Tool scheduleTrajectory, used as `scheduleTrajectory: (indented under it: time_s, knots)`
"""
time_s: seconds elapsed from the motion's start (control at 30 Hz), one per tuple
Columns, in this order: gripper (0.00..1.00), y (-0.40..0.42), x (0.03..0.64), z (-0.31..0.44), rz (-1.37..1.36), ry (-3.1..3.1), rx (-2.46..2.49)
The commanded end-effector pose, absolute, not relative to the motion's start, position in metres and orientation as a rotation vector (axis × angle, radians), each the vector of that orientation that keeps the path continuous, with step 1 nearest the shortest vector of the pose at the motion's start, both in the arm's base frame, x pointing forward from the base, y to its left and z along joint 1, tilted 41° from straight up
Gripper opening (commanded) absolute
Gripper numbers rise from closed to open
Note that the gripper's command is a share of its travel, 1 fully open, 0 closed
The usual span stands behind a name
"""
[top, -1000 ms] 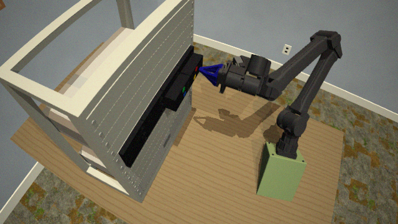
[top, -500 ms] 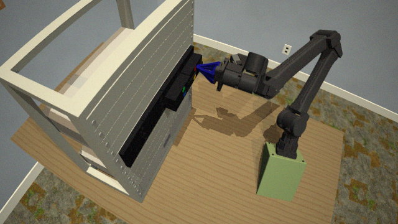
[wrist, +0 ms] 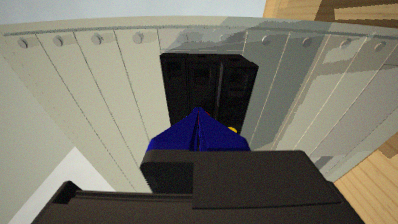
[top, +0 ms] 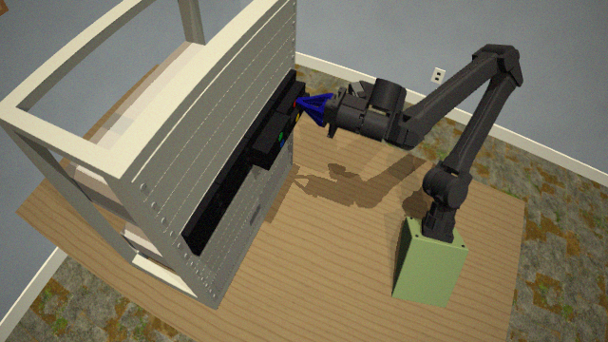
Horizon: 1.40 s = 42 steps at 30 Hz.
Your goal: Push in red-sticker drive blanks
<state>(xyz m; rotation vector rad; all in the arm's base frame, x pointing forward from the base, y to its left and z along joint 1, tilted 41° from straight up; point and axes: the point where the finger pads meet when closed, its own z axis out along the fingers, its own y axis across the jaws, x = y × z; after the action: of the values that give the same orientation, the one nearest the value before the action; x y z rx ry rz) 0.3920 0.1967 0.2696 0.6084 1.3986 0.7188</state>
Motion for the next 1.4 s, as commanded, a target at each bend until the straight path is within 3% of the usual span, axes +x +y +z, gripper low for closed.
scheduleTrajectory:
  time_s: [0.0,1.17,1.37]
  knots:
    - [0.00,0.202,0.410,0.288,0.739,1.366,0.634]
    - [0.00,0.202,0.436,0.286,0.739,1.365,0.633]
    - [0.00,0.202,0.386,0.270,0.743,1.384,0.610]
